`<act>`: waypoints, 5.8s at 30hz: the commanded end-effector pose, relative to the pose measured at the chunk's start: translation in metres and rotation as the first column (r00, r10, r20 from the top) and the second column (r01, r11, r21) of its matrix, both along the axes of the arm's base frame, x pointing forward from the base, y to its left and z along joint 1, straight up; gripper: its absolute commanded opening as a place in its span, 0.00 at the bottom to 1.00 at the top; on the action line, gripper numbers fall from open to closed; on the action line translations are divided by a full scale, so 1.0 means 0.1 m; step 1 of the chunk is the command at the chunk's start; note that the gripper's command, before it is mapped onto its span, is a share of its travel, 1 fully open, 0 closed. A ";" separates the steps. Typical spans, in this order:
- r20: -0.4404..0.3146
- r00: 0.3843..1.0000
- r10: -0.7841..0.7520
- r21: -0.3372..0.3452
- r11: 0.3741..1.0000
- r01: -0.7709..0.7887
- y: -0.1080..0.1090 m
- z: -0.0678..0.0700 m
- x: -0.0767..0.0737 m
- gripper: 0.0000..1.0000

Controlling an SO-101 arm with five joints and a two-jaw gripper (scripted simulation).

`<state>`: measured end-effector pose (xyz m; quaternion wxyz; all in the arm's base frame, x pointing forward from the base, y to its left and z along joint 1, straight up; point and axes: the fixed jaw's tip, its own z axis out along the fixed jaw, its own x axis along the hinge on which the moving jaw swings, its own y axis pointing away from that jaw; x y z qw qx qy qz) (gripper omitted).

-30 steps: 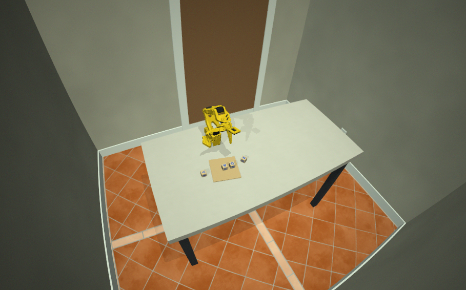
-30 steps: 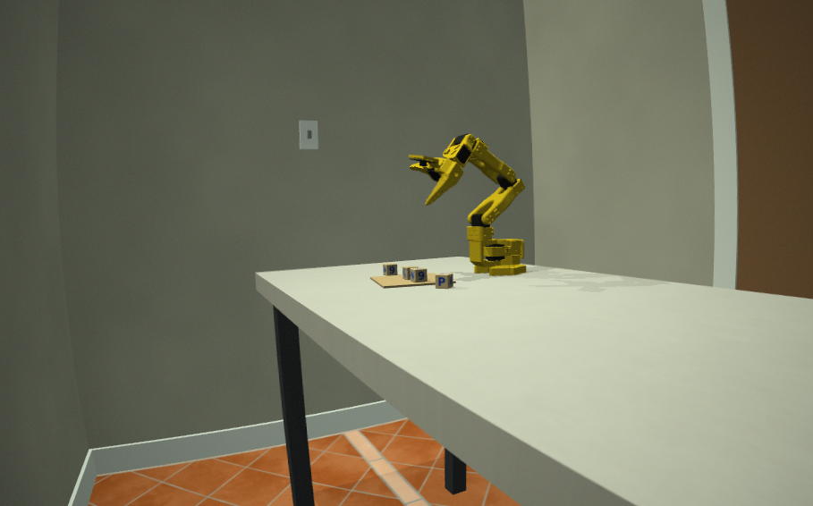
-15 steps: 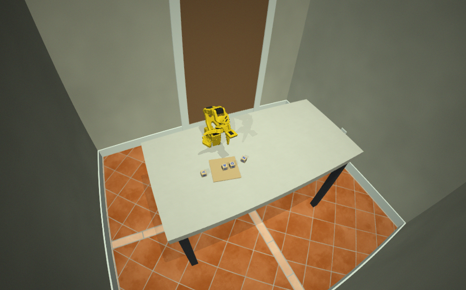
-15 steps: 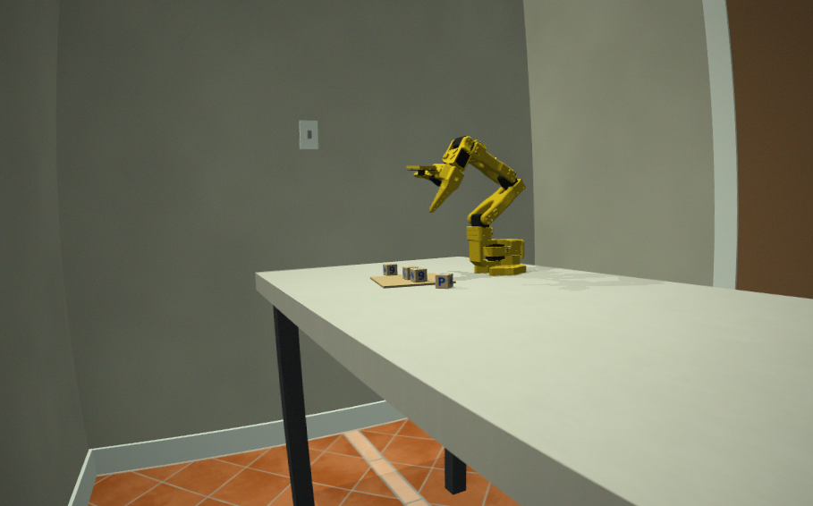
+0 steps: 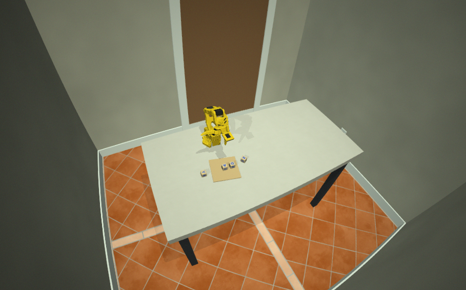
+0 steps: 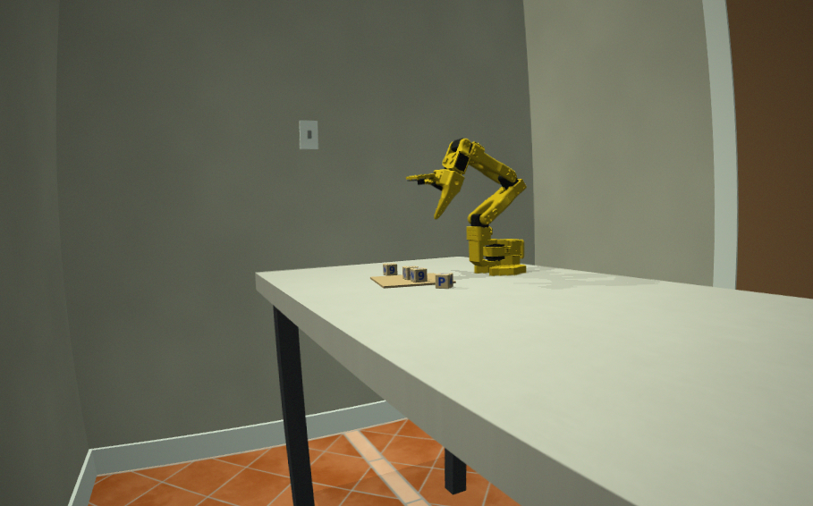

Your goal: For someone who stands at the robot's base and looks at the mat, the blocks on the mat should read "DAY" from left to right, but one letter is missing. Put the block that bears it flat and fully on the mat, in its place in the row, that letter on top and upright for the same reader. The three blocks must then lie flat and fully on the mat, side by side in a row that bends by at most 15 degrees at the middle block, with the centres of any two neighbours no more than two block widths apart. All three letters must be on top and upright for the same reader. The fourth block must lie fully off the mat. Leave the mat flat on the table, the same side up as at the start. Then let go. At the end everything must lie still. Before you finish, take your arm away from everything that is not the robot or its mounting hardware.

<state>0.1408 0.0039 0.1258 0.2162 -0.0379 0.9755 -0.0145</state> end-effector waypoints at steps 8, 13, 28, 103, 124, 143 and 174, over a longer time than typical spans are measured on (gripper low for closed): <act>-0.063 0.993 0.099 0.023 0.995 -0.098 0.24 0.07 0.17 0.82; -0.169 0.965 0.203 0.031 0.979 -0.201 0.51 -0.01 0.27 0.66; -0.383 0.842 0.380 0.019 0.914 -0.404 1.16 -0.37 0.29 0.32; -0.383 0.912 -0.145 0.019 0.986 0.165 0.04 -0.33 0.51 0.32; -0.379 0.903 -0.203 0.020 0.974 0.227 -0.08 -0.33 0.55 0.32; -0.354 0.740 -0.572 0.024 0.786 0.618 -1.06 -0.37 0.58 0.32; -0.313 0.742 -0.593 0.031 0.775 0.632 -1.11 -0.29 0.58 0.32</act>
